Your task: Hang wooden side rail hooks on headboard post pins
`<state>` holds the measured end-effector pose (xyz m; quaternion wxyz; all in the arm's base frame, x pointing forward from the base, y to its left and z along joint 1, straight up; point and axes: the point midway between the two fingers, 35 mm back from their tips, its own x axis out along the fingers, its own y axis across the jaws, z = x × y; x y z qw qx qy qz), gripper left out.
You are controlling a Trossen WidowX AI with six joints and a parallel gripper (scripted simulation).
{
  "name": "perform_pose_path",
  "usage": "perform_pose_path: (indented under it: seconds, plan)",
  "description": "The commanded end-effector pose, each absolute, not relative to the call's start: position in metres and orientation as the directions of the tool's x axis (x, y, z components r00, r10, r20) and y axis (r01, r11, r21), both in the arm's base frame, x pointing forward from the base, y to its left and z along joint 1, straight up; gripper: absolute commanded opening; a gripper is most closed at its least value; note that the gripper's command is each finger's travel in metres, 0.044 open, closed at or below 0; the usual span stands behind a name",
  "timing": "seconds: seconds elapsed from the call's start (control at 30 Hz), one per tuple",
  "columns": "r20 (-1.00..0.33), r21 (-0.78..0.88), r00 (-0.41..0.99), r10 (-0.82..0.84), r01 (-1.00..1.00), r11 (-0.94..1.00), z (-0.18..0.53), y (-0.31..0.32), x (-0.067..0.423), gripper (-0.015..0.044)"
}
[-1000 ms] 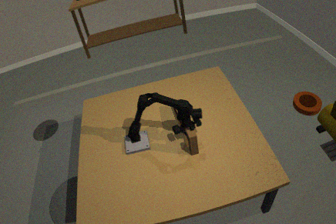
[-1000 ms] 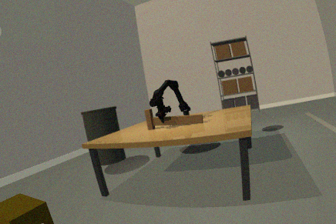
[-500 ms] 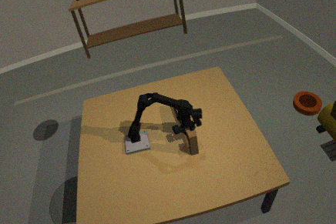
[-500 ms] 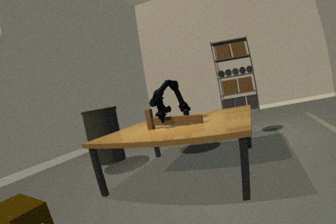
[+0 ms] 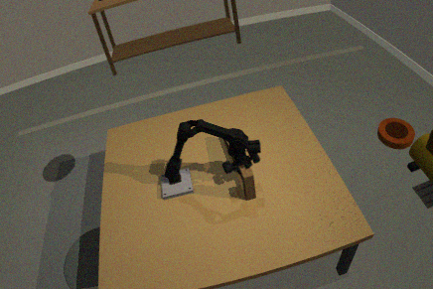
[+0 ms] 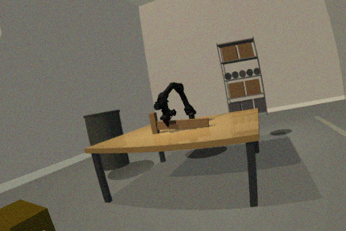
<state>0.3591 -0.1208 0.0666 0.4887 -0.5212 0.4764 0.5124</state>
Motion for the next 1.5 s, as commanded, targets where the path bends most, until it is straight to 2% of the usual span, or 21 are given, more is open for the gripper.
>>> perform_pose_path:
  seconds: [0.0,1.47]
  plan:
    - [-1.0,-0.028,0.028,-0.005,-0.997,-0.071,0.0684,-0.1227,0.3599,0.0]
    - [-1.0,-0.028,0.028,-0.005,-0.997,-0.071,0.0611,-0.1227,0.3601,0.0]
